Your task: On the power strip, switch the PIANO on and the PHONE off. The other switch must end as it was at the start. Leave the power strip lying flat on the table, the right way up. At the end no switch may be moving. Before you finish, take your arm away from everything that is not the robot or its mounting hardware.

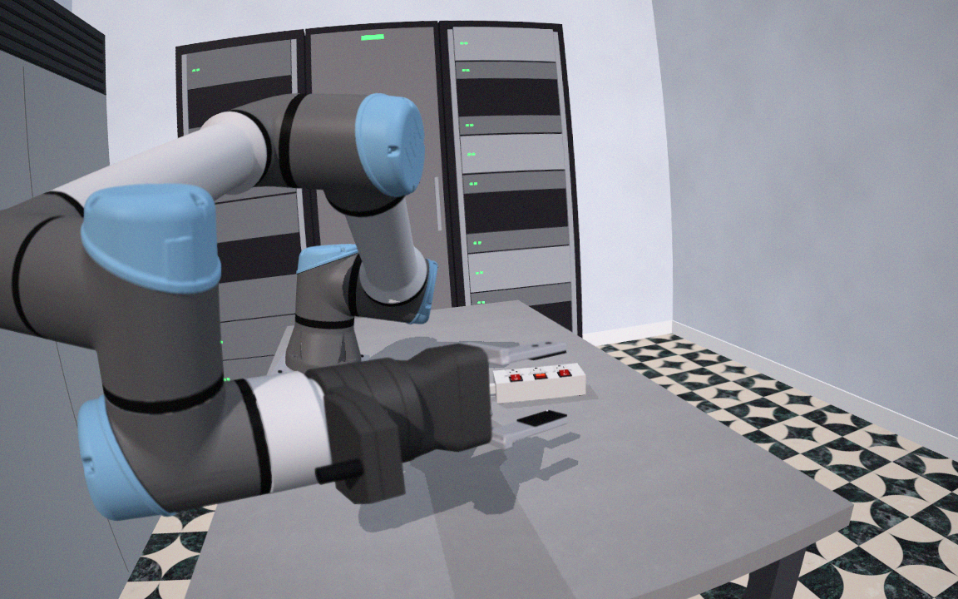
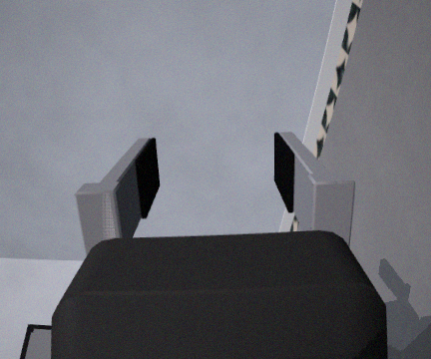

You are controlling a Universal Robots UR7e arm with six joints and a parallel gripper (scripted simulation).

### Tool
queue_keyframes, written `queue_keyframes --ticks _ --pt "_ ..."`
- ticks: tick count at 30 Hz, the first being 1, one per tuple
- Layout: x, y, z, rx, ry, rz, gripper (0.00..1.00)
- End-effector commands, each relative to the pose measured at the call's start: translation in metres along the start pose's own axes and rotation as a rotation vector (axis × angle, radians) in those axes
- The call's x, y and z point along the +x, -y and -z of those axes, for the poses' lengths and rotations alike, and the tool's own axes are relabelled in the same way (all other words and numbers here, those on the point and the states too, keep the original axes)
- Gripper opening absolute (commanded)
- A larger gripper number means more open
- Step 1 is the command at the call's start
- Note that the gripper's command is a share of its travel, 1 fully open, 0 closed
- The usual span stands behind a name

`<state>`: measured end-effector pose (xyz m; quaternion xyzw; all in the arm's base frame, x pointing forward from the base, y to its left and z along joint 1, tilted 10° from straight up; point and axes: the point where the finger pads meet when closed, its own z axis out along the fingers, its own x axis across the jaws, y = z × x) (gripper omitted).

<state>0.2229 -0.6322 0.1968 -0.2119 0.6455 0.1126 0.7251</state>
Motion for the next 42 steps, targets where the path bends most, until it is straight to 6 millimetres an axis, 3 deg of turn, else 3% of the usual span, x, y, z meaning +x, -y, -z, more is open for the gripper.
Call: queue_keyframes --ticks 1,8,16,18,25,26,29,30,33,35,42 --pt "-0.001 -0.003 -0.011 -0.024 -0.01 0.018 1.0" --pt "0.0 -0.019 -0.059 -0.143 -0.048 0.104 1.0" --pt "0.005 -0.058 -0.138 -0.359 -0.109 0.263 1.0" --pt "0.005 -0.058 -0.138 -0.359 -0.109 0.263 1.0" --pt "0.014 -0.112 -0.215 -0.602 -0.167 0.45 1.0" --pt "0.014 -0.112 -0.215 -0.602 -0.167 0.45 1.0" --pt "0.02 -0.14 -0.246 -0.715 -0.19 0.541 1.0" --pt "0.02 -0.14 -0.246 -0.715 -0.19 0.541 1.0" --pt "0.026 -0.17 -0.274 -0.83 -0.213 0.637 1.0" --pt "0.026 -0.17 -0.274 -0.83 -0.213 0.637 1.0" --pt "0.039 -0.232 -0.32 -1.055 -0.253 0.838 1.0"
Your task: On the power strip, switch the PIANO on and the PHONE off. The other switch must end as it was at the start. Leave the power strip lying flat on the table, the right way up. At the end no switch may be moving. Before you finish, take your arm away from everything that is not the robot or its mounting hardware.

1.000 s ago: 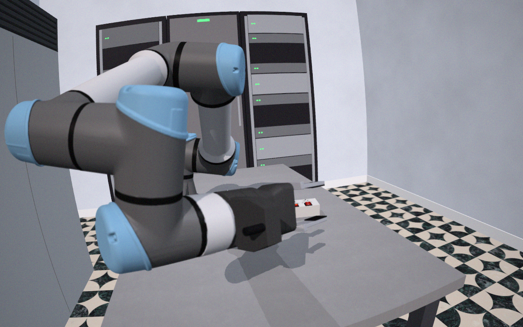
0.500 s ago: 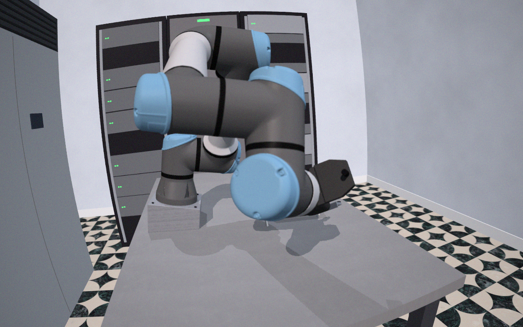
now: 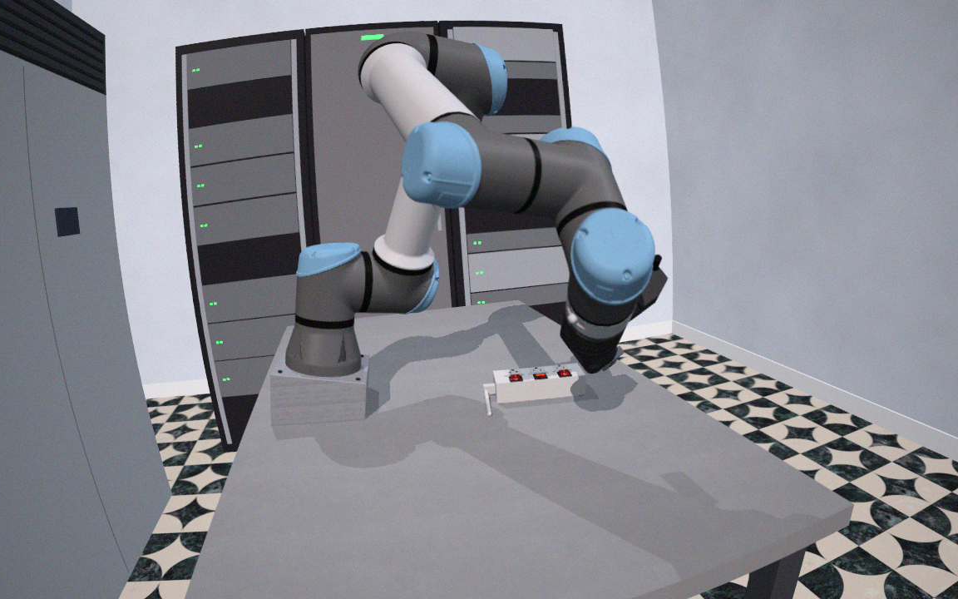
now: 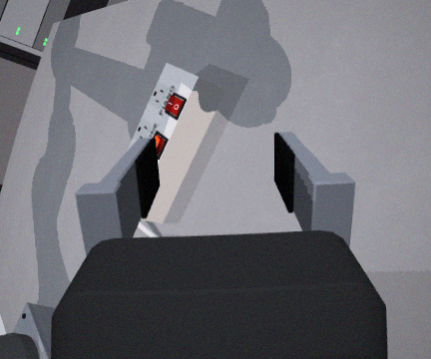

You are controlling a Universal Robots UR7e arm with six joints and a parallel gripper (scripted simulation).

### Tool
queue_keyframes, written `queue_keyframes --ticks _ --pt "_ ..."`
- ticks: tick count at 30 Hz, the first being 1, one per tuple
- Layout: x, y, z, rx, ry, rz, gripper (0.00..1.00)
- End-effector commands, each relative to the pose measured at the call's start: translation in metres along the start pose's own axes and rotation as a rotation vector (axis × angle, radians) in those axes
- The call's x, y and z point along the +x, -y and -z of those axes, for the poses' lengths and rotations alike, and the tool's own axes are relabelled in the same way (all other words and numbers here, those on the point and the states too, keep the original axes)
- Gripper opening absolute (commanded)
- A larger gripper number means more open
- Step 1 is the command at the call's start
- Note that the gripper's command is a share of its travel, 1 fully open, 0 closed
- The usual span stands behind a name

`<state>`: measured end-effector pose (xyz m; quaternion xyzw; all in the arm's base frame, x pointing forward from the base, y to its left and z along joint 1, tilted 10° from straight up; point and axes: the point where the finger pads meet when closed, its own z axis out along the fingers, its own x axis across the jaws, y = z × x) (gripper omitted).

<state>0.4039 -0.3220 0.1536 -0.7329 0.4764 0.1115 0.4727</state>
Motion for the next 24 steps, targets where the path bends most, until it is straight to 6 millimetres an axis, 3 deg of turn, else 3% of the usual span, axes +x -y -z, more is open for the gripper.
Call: queue_keyframes --ticks 1,2,6,10,17,24 --pt "-0.016 0.005 -0.047 -0.14 -0.059 0.125 1.0" --pt "-0.016 0.005 -0.047 -0.14 -0.059 0.125 1.0" --pt "-0.031 0.005 -0.089 -0.273 -0.097 0.258 1.0" --pt "-0.035 0.005 -0.098 -0.304 -0.107 0.29 1.0" --pt "-0.06 -0.002 -0.155 -0.494 -0.173 0.498 1.0" --pt "-0.08 -0.01 -0.192 -0.628 -0.232 0.66 1.0"
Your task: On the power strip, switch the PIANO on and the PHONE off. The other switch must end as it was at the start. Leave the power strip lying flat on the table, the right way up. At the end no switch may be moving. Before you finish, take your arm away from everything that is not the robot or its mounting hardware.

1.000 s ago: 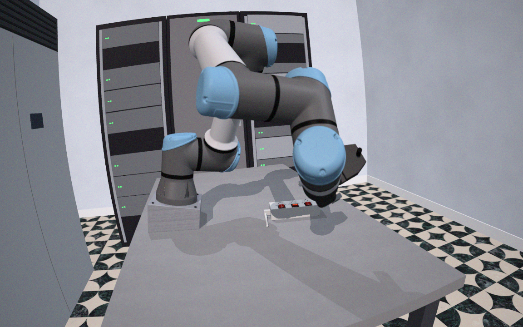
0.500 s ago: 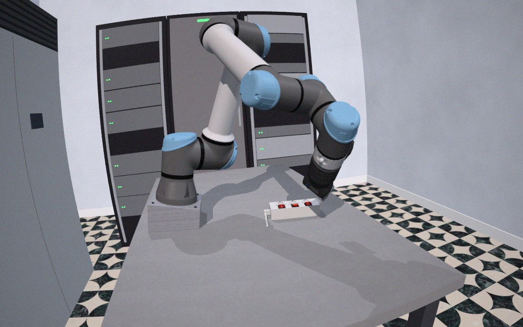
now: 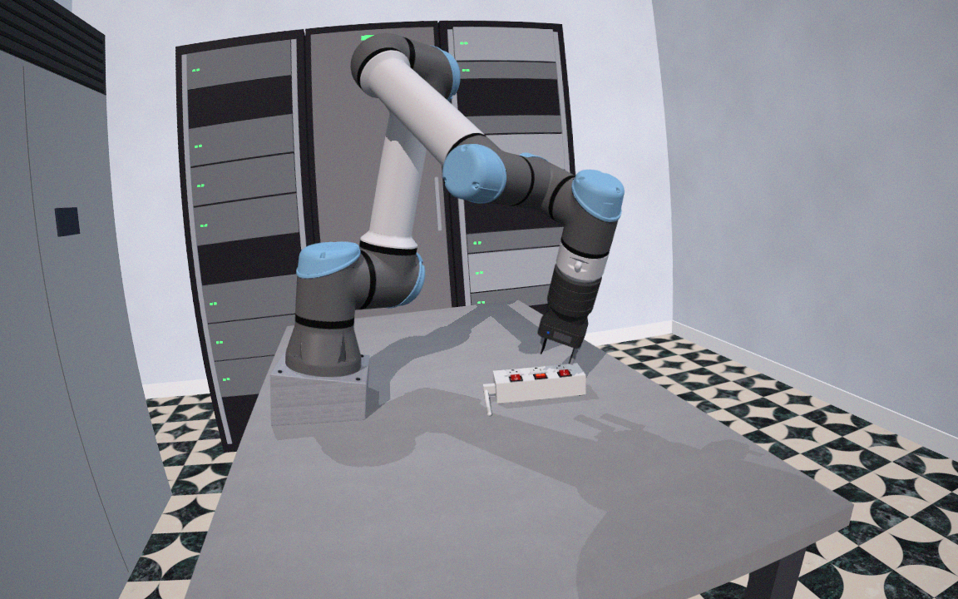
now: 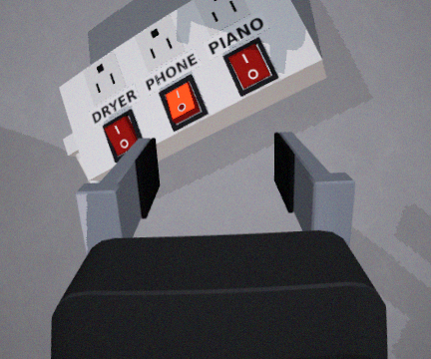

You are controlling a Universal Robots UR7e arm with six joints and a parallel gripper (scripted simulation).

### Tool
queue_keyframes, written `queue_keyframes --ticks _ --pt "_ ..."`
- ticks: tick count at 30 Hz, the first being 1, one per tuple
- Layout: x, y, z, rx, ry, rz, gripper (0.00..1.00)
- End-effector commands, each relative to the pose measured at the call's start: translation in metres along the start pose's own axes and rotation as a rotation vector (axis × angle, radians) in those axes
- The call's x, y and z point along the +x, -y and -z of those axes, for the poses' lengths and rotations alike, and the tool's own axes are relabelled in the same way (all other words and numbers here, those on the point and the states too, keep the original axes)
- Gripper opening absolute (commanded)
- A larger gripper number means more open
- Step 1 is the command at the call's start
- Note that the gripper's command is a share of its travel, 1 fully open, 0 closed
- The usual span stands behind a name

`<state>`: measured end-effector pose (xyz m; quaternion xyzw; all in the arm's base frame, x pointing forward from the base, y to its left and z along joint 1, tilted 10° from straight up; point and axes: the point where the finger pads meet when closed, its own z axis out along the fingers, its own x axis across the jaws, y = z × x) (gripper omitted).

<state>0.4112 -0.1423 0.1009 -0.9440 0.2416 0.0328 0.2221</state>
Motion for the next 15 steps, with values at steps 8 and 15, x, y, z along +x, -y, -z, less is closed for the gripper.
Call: queue_keyframes --ticks 8,15 --pt "-0.023 0.024 -0.028 -0.15 -0.089 0.162 1.0" --pt "-0.031 0.031 -0.036 -0.194 -0.116 0.216 1.0"
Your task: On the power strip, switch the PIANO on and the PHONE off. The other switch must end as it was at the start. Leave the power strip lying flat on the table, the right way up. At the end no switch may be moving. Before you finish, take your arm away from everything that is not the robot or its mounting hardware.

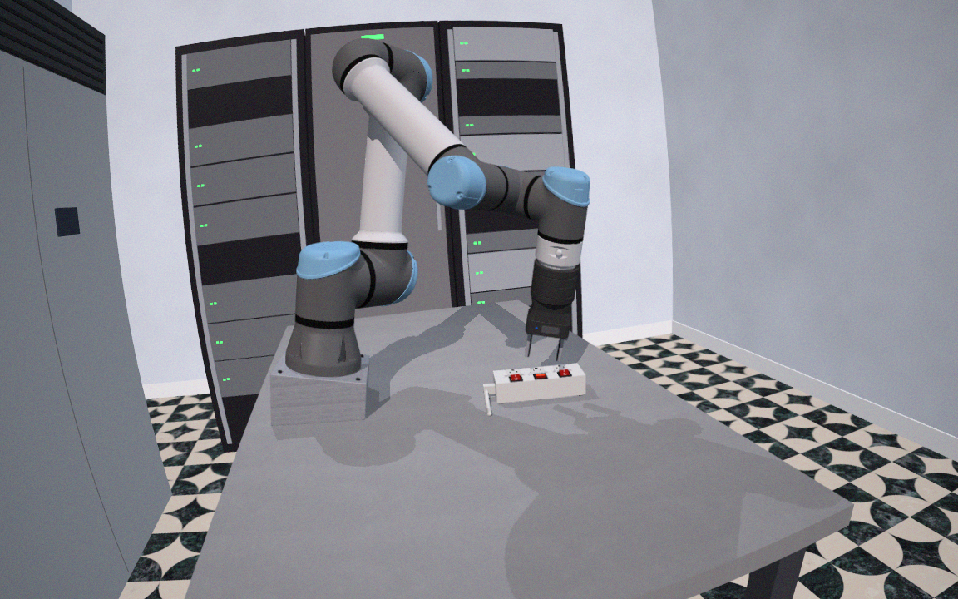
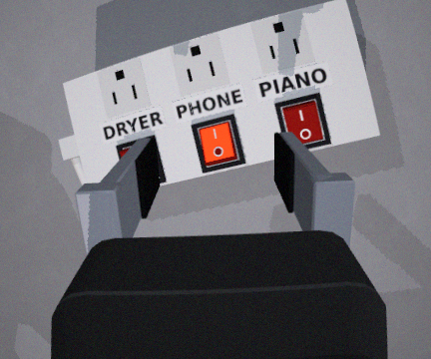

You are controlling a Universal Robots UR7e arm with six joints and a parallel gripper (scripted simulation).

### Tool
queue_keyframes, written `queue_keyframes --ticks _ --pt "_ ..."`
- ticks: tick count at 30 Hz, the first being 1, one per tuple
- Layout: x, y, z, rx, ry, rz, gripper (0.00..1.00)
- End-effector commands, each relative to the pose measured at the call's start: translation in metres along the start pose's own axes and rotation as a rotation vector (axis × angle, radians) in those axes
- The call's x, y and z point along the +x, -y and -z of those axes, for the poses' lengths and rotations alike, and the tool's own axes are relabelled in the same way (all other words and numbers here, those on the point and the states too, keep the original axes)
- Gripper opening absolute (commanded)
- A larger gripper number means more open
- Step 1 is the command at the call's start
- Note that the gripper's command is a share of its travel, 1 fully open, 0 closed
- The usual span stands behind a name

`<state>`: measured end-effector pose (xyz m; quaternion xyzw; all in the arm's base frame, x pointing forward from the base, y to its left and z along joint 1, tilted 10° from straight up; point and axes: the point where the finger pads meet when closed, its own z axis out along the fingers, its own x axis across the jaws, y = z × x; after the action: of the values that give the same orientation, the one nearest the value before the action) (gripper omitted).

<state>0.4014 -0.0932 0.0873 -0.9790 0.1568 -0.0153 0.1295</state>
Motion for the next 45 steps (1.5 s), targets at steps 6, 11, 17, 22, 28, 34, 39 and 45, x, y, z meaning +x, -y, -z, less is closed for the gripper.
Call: queue_keyframes --ticks 6,11,17,22,28,34,39,45 --pt "-0.0041 0.0058 -0.0033 -0.03 -0.021 0.033 1.0" --pt "-0.0045 0.0063 -0.0036 -0.032 -0.022 0.036 1.0" --pt "-0.0045 0.0063 -0.0036 -0.032 -0.022 0.036 1.0" --pt "-0.0045 0.0063 -0.0036 -0.032 -0.022 0.036 1.0" --pt "-0.0045 0.0063 -0.0036 -0.032 -0.022 0.036 1.0" --pt "-0.0045 0.0063 -0.0036 -0.032 -0.022 0.036 1.0" --pt "-0.0045 0.0063 -0.0036 -0.032 -0.022 0.036 1.0" --pt "-0.0045 0.0063 -0.0036 -0.032 -0.022 0.036 1.0"
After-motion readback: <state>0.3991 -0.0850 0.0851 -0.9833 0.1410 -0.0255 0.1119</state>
